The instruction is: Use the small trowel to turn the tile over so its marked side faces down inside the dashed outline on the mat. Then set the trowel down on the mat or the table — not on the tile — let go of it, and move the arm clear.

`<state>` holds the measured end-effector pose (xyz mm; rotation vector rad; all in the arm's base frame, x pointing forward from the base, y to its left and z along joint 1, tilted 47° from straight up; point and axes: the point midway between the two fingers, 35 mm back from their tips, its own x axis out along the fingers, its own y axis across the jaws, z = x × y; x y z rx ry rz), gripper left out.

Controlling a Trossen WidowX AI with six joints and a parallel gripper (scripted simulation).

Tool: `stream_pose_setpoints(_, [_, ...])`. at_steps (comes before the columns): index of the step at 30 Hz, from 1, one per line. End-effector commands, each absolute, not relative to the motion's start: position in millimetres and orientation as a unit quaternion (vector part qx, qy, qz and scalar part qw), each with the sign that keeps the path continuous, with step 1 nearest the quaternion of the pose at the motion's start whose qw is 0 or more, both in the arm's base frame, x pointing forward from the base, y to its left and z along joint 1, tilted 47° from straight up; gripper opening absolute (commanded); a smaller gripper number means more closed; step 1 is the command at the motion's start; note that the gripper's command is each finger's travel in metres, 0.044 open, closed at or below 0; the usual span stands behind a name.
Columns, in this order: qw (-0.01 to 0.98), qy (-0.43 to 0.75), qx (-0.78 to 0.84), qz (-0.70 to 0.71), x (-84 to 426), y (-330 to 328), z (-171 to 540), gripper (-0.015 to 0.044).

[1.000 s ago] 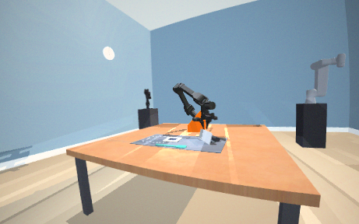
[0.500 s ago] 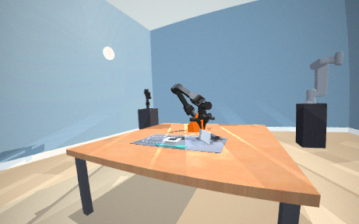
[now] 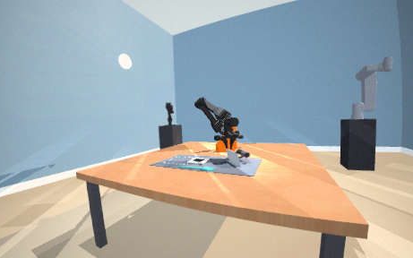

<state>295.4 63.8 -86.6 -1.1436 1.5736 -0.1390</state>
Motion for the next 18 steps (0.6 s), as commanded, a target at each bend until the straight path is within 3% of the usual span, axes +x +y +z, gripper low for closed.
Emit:
stream_pose_setpoints(1, [0.562, 0.667, -0.485, -0.061, 301, 58, -81, 0.01])
stream_pose_setpoints(18, [0.562, 0.667, -0.485, -0.062, 320, 41, -60, 0.01])
